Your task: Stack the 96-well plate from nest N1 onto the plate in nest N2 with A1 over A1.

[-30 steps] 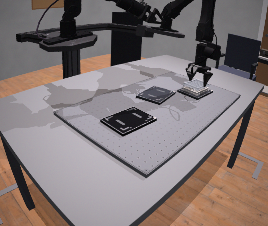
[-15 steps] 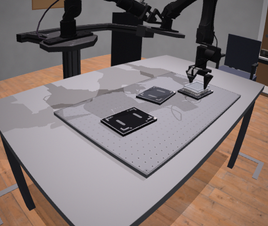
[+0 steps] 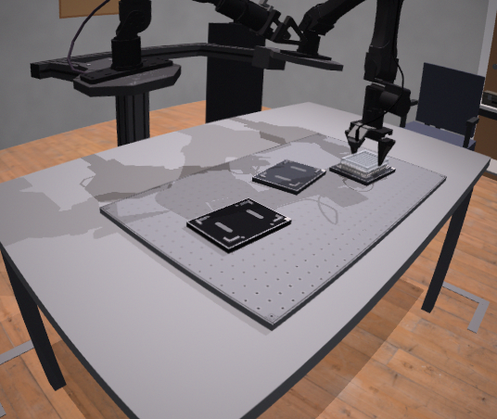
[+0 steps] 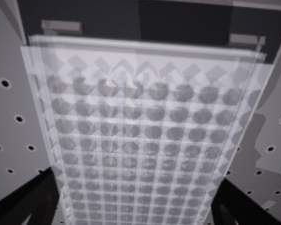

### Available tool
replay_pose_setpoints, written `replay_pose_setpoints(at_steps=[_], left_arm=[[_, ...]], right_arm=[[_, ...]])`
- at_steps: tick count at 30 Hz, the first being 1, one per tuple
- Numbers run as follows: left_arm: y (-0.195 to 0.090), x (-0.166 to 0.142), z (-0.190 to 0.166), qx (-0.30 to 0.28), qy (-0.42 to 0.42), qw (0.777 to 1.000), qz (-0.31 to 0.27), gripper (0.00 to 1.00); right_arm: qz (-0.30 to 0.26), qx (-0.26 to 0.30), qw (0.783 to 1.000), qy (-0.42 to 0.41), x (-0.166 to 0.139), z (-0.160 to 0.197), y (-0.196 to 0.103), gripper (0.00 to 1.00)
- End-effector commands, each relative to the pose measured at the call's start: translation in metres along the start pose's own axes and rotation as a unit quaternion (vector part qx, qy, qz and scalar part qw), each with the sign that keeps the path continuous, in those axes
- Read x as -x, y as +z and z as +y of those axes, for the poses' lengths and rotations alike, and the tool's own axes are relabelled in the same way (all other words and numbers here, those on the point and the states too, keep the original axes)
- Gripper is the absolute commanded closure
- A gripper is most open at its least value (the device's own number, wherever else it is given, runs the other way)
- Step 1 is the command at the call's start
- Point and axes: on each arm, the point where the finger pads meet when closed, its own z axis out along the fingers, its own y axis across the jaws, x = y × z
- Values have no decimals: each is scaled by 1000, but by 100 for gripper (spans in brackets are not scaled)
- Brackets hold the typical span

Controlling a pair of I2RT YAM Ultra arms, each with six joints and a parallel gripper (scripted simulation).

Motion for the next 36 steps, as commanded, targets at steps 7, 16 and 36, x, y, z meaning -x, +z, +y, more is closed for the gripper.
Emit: replay_pose_setpoints(at_steps=[7, 16, 36], left_arm=[[-15, 0, 7, 15, -9, 1000, -4, 21], [-20, 0, 5, 15, -7, 1000, -4, 21], [-9, 0, 1, 13, 3, 1000, 0, 21]], right_arm=[[-12, -1, 1000, 2, 6, 1, 0, 0], [-12, -1, 1000, 2, 6, 1, 0, 0], [-12, -1, 1000, 2, 6, 1, 0, 0]])
